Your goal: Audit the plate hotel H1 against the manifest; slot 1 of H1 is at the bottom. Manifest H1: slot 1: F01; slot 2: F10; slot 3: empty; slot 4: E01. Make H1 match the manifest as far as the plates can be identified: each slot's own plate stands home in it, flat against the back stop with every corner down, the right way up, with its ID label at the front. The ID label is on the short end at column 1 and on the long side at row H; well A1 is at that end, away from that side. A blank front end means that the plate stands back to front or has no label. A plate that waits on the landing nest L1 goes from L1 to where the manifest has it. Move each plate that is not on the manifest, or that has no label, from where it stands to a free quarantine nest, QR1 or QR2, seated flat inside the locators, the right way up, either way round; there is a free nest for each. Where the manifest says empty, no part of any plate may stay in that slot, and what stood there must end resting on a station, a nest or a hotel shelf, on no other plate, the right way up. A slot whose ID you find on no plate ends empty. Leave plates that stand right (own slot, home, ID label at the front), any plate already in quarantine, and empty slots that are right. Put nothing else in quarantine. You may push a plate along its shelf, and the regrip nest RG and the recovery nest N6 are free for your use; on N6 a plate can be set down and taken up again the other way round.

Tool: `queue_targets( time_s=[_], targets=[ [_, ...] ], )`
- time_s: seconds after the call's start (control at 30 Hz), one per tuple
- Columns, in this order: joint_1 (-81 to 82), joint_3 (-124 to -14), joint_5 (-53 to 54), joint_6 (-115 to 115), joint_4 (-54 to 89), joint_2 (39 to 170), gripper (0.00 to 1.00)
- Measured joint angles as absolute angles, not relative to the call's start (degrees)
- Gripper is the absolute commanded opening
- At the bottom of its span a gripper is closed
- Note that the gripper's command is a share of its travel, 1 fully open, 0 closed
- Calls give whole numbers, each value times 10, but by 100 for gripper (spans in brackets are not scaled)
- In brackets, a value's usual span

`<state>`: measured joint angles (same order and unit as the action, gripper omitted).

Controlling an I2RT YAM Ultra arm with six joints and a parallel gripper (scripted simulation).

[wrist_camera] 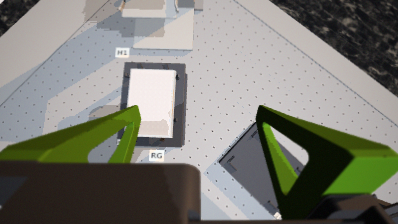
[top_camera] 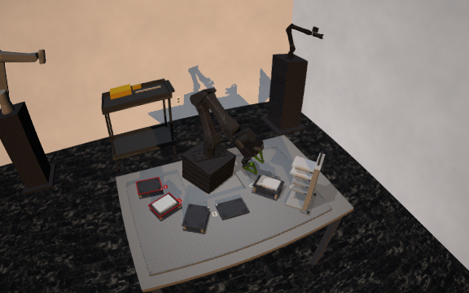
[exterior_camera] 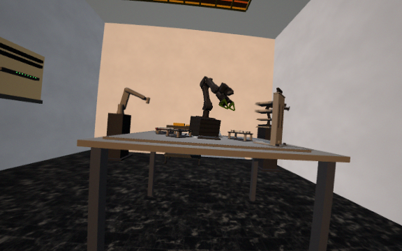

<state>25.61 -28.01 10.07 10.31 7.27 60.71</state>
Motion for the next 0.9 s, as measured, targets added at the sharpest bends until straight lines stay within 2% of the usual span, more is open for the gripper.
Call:
queue_targets(
  time_s=[0.9],
  targets=[
    [494,-302,-82,-42,46,665,100]
  ],
)
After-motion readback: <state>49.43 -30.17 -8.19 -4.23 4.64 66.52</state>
